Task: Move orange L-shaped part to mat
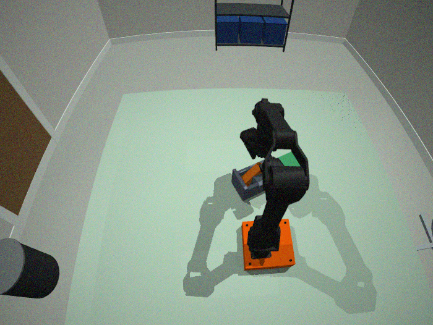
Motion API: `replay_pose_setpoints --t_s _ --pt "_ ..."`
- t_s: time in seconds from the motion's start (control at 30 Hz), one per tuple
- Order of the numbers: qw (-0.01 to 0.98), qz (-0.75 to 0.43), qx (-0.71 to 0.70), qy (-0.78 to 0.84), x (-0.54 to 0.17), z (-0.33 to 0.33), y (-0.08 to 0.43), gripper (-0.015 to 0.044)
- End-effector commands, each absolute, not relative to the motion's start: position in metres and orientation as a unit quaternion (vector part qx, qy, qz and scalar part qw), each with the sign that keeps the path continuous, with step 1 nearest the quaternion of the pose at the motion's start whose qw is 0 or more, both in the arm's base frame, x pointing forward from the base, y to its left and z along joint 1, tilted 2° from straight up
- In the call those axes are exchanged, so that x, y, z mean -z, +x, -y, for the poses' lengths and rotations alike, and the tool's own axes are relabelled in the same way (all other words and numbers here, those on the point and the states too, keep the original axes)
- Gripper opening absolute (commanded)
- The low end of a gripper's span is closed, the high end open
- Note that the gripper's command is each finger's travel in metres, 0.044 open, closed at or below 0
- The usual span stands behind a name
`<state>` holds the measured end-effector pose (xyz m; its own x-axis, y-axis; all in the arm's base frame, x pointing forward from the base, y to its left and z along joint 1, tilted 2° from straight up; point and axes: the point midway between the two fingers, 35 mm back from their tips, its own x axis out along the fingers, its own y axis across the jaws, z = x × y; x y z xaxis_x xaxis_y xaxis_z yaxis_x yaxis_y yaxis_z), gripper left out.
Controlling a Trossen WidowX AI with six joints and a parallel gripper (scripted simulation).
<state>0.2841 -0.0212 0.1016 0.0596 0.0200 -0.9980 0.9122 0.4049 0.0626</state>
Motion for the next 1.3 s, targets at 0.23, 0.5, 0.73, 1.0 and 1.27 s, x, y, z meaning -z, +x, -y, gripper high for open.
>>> replay_pose_setpoints --t_s 0.23,0.5,0.73,1.0,1.27 --pt "0.603 -0.580 0.369 0.404 -0.083 0.020 0.284 0.0280" --pt "0.603 -0.580 0.369 0.404 -0.071 0.020 0.284 0.0280" --pt "0.606 -0.579 0.368 0.402 -0.074 0.020 0.284 0.0149" --pt "0.606 -0.579 0.368 0.402 -0.074 0.020 0.284 0.0095" --pt "0.606 -0.579 0.368 0.402 -0.074 0.020 0.284 0.0000"
